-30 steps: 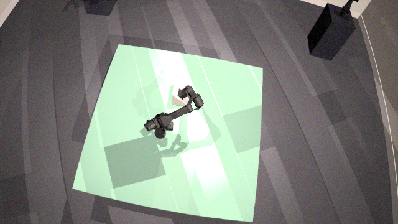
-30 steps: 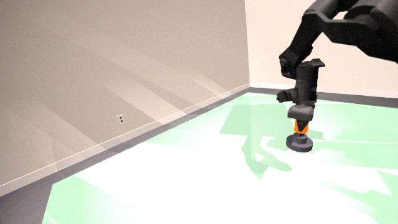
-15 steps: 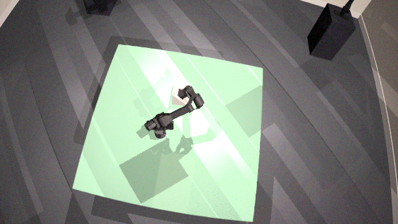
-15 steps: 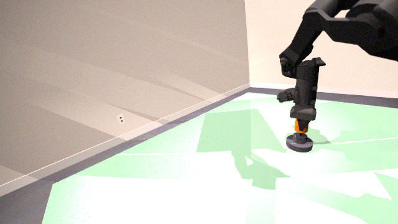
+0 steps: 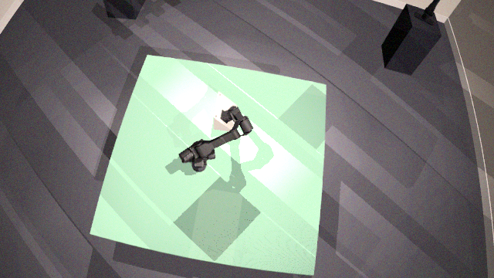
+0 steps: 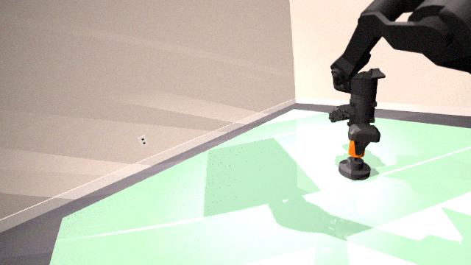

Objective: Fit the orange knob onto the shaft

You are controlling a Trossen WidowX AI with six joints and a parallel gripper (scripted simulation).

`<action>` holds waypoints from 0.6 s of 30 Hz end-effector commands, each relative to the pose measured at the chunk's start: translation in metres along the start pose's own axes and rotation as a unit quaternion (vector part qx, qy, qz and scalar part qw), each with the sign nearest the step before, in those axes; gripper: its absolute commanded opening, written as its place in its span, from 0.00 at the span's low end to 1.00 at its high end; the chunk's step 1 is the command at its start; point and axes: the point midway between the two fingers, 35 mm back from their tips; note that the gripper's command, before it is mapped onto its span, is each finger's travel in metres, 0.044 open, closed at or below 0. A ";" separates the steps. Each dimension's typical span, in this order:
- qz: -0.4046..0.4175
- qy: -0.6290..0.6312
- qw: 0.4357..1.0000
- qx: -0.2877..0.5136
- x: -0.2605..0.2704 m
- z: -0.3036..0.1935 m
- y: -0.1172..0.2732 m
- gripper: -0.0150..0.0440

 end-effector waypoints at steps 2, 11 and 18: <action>-0.001 0.002 1.000 -0.001 0.000 0.001 0.001 0.25; -0.001 0.002 1.000 -0.001 0.001 0.001 -0.002 0.25; -0.001 0.002 1.000 -0.001 0.000 0.001 0.000 0.25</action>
Point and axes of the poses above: the point midway between the two fingers, 35 mm back from their tips, its own y axis back along the fingers, its own x axis across the jaws, z = x × y, and after that the axes turned 11 degrees about y, right-handed
